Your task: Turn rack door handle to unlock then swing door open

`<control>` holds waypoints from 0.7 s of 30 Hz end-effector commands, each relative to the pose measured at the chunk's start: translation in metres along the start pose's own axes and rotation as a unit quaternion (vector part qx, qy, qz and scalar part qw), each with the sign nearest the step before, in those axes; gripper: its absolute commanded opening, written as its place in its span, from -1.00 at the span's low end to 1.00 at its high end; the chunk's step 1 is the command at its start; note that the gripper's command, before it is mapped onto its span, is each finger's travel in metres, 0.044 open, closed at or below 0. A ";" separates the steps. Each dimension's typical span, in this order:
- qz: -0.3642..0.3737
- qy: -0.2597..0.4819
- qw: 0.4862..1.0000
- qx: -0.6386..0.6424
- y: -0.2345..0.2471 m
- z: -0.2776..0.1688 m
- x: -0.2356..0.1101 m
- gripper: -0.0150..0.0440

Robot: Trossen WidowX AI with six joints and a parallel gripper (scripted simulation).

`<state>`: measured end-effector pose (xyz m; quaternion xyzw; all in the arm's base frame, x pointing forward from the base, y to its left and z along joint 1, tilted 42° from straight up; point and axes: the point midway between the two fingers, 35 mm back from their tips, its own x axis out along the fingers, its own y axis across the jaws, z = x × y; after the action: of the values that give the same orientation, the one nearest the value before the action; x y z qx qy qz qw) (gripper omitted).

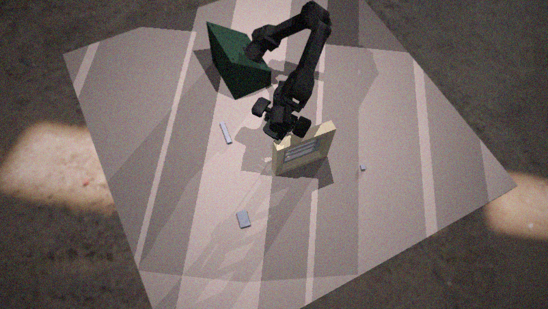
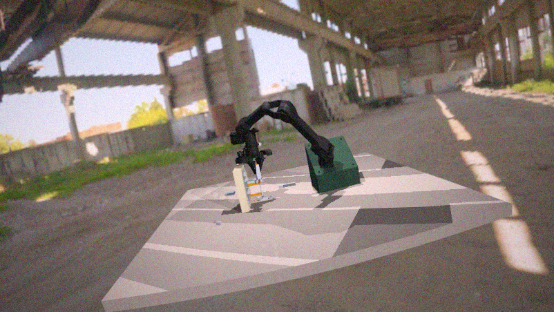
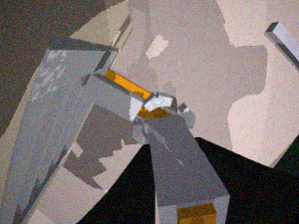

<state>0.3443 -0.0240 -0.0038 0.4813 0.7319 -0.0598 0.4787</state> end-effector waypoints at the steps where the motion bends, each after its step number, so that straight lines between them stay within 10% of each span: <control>1: 0.000 0.001 0.993 0.120 0.000 0.000 0.001 -0.44; 21: -0.001 0.001 0.877 0.481 0.000 0.000 0.001 -0.44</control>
<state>0.3438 -0.0248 -0.0044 0.6428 0.6284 -0.3812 0.2157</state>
